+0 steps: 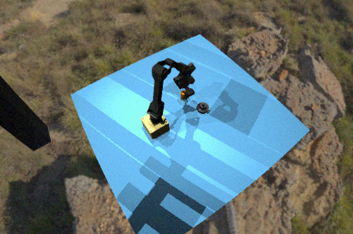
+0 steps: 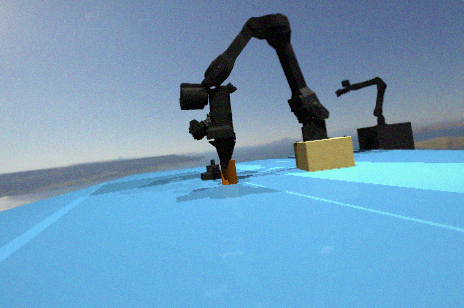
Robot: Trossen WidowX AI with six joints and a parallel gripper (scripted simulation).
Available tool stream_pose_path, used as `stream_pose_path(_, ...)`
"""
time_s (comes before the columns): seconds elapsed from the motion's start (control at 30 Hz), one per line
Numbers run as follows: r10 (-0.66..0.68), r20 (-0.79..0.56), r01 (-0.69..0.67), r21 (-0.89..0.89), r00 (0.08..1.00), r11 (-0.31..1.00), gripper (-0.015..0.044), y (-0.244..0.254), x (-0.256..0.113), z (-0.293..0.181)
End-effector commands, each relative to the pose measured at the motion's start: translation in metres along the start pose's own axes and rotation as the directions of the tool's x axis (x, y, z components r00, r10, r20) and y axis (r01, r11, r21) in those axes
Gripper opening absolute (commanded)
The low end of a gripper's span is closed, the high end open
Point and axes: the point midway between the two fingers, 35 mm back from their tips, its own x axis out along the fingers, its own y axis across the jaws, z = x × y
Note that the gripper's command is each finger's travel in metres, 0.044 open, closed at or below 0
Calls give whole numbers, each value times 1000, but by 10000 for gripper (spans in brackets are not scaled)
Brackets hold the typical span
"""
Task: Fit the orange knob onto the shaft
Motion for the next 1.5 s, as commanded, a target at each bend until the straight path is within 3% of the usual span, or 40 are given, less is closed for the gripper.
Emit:
stream_pose_path(0.0, -10, -12, 10, 6, 1000, 1000, 440, -2, 10, -3)
stream_pose_path(0.57, -10, -13, 10, 6, 1000, 1000, 440, -3, 34, -5)
stream_pose_path(0.87, -10, -13, 10, 6, 1000, 1000, 204, -3, 34, -5)
stream_pose_path(1.13, -10, -13, 10, 6, 1000, 1000, 150, -3, 34, -5)
stream_pose_path(1.33, -13, 13, 13, 17, 1000, 1000, 0, 5, 11, 3)
stream_pose_path(1.47, -12, 7, 12, 14, 1000, 1000, 0, 7, -16, 6)
